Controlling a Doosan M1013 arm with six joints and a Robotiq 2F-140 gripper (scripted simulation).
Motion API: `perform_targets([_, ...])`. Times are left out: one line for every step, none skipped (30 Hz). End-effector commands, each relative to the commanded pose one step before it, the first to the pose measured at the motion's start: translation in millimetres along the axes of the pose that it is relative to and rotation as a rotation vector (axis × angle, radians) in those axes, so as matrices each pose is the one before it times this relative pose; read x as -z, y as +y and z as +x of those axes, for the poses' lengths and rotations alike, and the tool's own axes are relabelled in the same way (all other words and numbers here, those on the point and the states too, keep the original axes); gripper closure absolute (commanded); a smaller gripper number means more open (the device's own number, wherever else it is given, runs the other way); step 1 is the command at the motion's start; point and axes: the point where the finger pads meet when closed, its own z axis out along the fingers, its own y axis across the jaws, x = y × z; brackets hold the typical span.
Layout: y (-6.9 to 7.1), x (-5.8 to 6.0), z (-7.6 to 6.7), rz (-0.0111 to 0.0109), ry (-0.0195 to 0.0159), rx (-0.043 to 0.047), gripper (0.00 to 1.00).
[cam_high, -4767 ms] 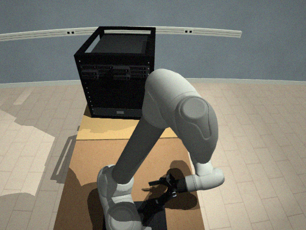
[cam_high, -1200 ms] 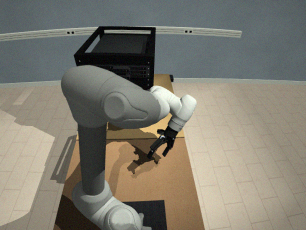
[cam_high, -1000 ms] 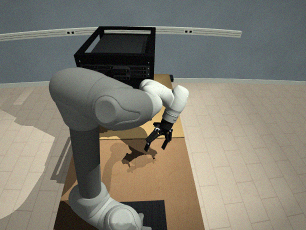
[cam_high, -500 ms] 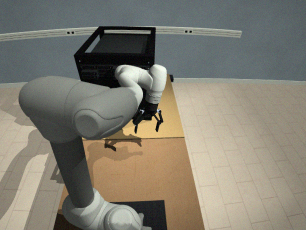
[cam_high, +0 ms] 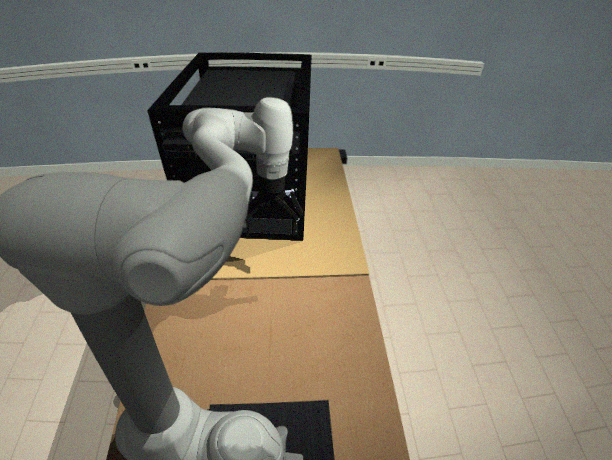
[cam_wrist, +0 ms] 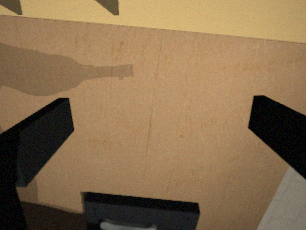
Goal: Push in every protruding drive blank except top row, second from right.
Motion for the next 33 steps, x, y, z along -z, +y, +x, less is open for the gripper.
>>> perform_targets([-18.9,23.71,19.63,-0.04115,0.04581,-0.04995,0.0])
perform_targets([0.0,0.0,0.0,0.0,0.0,0.0,0.0])
perform_targets([0.0,0.0,0.0,0.0,0.0,0.0,0.0])
perform_targets([-3.81,3.63,2.4,-0.0035,0.00725,-0.00797,0.0])
perform_targets([-3.53,3.34,2.16,-0.00306,0.00671,-0.00731,0.0])
perform_targets([-3.24,3.05,1.93,-0.00265,0.00615,-0.00665,0.0])
perform_targets([-2.95,2.76,1.71,-0.00229,0.00559,-0.00601,0.0])
perform_targets([-2.66,2.48,1.51,-0.00197,0.00504,-0.00538,0.0])
perform_targets([-2.38,2.2,1.32,-0.00168,0.00449,-0.00477,0.0])
perform_targets([-2.09,1.94,1.14,-0.00142,0.00395,-0.00418,0.0])
perform_targets([-1.82,1.68,0.97,-0.00119,0.00343,-0.00361,0.0])
perform_targets([-1.55,1.43,0.82,-0.00098,0.00292,-0.00308,0.0])
perform_targets([-1.3,1.2,0.68,-0.0008,0.00245,-0.00257,0.0])
perform_targets([-1.07,0.98,0.55,-0.00064,0.002,-0.0021,0.0])
perform_targets([-0.85,0.78,0.43,-0.0005,0.00159,-0.00166,0.0])
perform_targets([-0.65,0.59,0.33,-0.00038,0.00122,-0.00127,0.0])
perform_targets([-0.47,0.43,0.24,-0.00027,0.00089,-0.00093,0.0])
perform_targets([-0.32,0.29,0.16,-0.00018,0.0006,-0.00063,0.0])
perform_targets([0.0,0.0,0.0,0.0,0.0,0.0,0.0])
perform_targets([0.0,0.0,0.0,0.0,0.0,0.0,0.0])
perform_targets([-0.2,0.18,0.1,-0.00011,0.00037,-0.00039,0.0])
perform_targets([-0.1,0.09,0.05,-0.00006,0.00019,-0.0002,0.0])
perform_targets([-0.04,0.03,0.02,-0.00002,0.00007,-0.00007,0.0])
perform_targets([-0.01,0.0,0.0,0.0,0.00001,-0.00001,0.0])
perform_targets([0.0,0.0,0.0,0.0,0.0,0.0,0.0])
perform_targets([0.0,0.0,0.0,-0.00001,0.0,0.00002,0.0])
perform_targets([0.01,0.0,0.0,-0.00004,0.0,0.00006,0.0])
perform_targets([0.01,-0.01,-0.01,-0.00008,0.0,0.00011,0.0])
perform_targets([0.02,-0.01,-0.01,-0.00013,0.0,0.00018,0.0])
perform_targets([0.03,-0.01,-0.02,-0.00019,0.00001,0.00027,0.0])
perform_targets([0.04,-0.02,-0.03,-0.00026,0.00001,0.00037,0.0])
perform_targets([0.06,-0.03,-0.03,-0.00034,0.00001,0.00048,0.0])
perform_targets([0.07,-0.03,-0.04,-0.00043,0.00002,0.00062,0.0])
